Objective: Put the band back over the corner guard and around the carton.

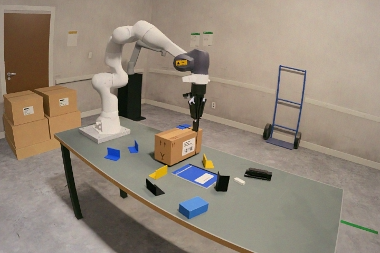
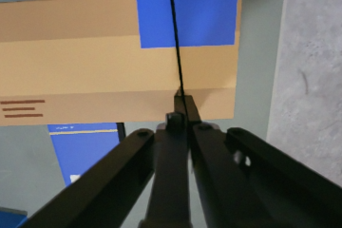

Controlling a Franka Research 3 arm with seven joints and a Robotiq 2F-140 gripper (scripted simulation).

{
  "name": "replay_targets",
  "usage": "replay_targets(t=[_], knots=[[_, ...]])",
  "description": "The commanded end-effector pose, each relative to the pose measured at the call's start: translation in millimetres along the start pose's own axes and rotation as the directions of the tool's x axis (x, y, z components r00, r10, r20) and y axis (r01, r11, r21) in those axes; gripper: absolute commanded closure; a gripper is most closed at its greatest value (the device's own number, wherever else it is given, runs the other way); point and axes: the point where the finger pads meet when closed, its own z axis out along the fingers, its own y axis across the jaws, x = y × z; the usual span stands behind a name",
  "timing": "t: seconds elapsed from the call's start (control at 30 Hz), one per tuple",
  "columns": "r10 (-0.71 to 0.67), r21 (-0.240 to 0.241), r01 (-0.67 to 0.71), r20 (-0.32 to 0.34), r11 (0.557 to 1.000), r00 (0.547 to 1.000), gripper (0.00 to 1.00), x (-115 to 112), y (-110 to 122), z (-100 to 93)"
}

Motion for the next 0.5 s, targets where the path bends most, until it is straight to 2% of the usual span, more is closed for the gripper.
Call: replay_targets(t=[0.0, 0.43, 0.47], knots=[[0.004, 0.0, -0.004, 0.0, 1.0, 1.0, 0.9, 0.2, -2.7, -0.8], [0.004, 0.0, -0.004, 0.0, 1.0, 1.0, 0.9, 0.2, -3.5, -0.8], [0.004, 0.0, -0.004, 0.0, 1.0, 1.0, 0.82, 0.2, -3.5, -0.8]])
